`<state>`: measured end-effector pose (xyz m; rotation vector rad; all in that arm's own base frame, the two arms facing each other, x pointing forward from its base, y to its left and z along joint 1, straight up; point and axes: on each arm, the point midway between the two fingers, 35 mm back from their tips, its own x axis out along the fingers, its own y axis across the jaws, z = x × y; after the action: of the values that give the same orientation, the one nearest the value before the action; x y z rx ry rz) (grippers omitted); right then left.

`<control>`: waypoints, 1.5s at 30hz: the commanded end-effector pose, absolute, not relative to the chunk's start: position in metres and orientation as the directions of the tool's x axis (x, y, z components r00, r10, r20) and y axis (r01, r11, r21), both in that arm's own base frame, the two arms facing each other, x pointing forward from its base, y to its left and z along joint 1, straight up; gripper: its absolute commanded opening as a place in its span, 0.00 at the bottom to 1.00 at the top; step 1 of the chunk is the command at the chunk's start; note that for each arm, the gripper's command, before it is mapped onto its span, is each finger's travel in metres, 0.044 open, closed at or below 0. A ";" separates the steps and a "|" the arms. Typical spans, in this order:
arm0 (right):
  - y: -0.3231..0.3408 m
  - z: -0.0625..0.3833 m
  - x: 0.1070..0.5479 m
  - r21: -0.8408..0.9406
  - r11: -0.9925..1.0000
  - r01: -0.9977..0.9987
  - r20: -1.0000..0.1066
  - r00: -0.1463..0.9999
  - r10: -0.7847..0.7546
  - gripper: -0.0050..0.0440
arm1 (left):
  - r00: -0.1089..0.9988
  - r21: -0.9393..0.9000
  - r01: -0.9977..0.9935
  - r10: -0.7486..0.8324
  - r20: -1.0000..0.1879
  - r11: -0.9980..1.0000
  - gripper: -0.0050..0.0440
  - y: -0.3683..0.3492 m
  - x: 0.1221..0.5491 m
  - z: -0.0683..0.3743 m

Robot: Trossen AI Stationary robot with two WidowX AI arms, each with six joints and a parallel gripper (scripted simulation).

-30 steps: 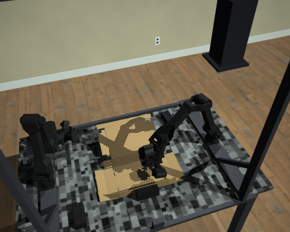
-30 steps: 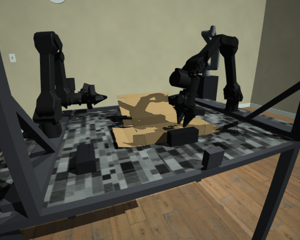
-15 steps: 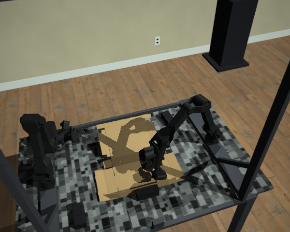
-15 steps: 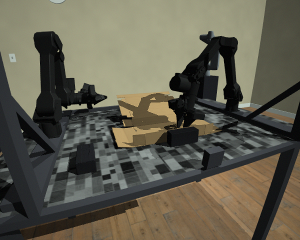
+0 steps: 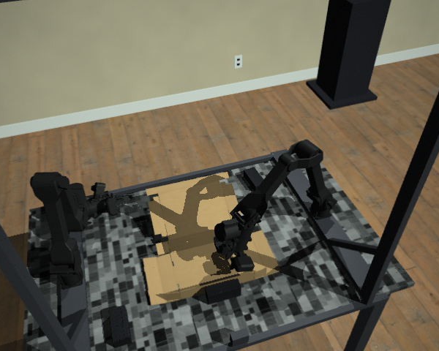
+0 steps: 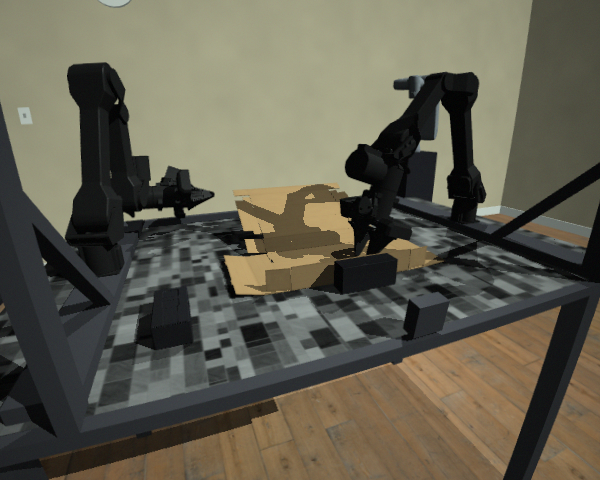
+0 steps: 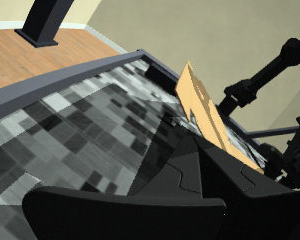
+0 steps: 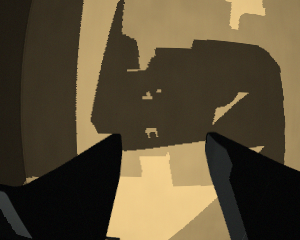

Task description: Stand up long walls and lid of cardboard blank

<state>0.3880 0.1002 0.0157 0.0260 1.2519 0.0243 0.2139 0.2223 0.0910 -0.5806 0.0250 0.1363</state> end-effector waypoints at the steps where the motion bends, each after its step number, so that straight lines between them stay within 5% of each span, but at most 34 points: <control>1: 0.095 -0.023 0.361 0.016 1.000 0.001 -0.976 0.218 0.015 0.52 | 0.991 -0.536 -0.134 0.124 -0.056 0.834 0.10 0.223 0.214 0.094; 19: 0.094 -0.028 0.357 0.018 1.000 -0.001 -0.973 0.228 0.018 0.52 | 0.991 -0.536 -0.134 0.124 -0.056 0.834 0.10 0.223 0.214 0.094; 31: 0.094 -0.028 0.356 0.019 1.000 -0.001 -0.973 0.232 0.019 0.52 | 0.991 -0.536 -0.134 0.124 -0.056 0.834 0.67 0.223 0.214 0.095; 45: 0.094 -0.028 0.357 0.017 1.000 -0.002 -0.973 0.230 0.017 0.52 | 0.991 -0.536 -0.134 0.124 -0.056 0.834 0.67 0.223 0.214 0.095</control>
<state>0.3858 0.1003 0.0154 0.0332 1.1952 0.0334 0.2139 0.2223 0.0913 -0.5799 0.0247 0.1362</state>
